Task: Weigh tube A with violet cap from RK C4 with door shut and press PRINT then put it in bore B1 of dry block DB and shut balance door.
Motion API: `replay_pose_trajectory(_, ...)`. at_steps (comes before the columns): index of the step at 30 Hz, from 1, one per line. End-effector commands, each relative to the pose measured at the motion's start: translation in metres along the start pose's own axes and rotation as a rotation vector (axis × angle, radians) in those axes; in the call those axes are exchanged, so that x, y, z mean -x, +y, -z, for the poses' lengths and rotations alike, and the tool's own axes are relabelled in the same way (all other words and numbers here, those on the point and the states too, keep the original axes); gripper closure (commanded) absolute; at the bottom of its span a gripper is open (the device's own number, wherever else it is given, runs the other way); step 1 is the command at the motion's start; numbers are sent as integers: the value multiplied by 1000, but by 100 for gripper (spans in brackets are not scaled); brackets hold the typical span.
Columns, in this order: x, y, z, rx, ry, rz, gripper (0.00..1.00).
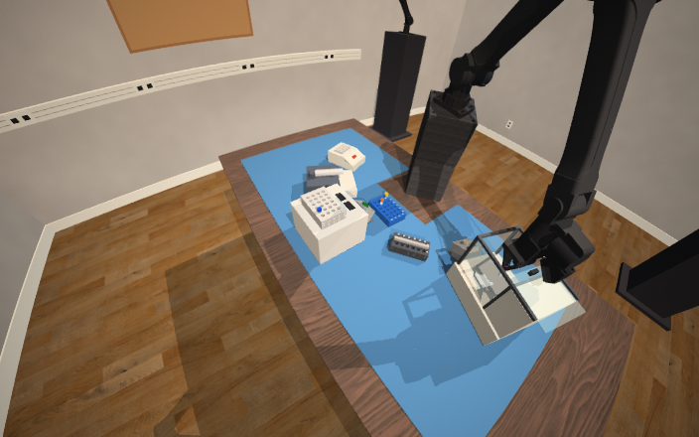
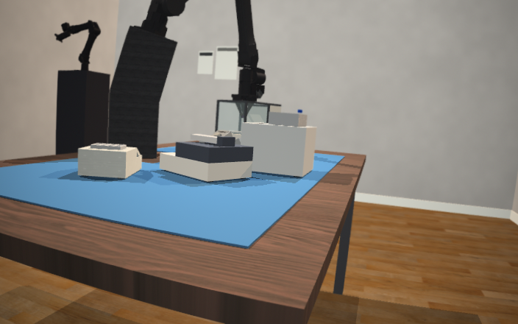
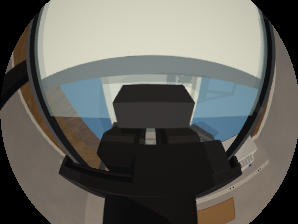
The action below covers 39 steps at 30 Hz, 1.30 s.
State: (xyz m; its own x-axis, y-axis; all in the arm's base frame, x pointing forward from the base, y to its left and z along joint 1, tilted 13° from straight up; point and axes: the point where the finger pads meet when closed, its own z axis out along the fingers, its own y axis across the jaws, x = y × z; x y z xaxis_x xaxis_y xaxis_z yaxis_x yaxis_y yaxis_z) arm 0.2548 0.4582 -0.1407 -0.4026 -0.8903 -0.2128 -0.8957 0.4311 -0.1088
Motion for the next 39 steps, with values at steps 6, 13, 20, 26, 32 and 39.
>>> replay_pose_trajectory(6, 9, -3, -17, 1, -13, 8, 91)
replay_pose_trajectory(13, 8, -3, -25, 1, -12, 8, 91)
replay_pose_trajectory(20, 4, -1, -17, 1, -8, 4, 91)
replay_pose_trajectory(26, 4, -1, -17, 1, -8, 4, 91)
replay_pose_trajectory(32, 4, -1, -17, 1, -8, 4, 91)
replay_pose_trajectory(39, 4, -1, -17, 1, -8, 4, 91)
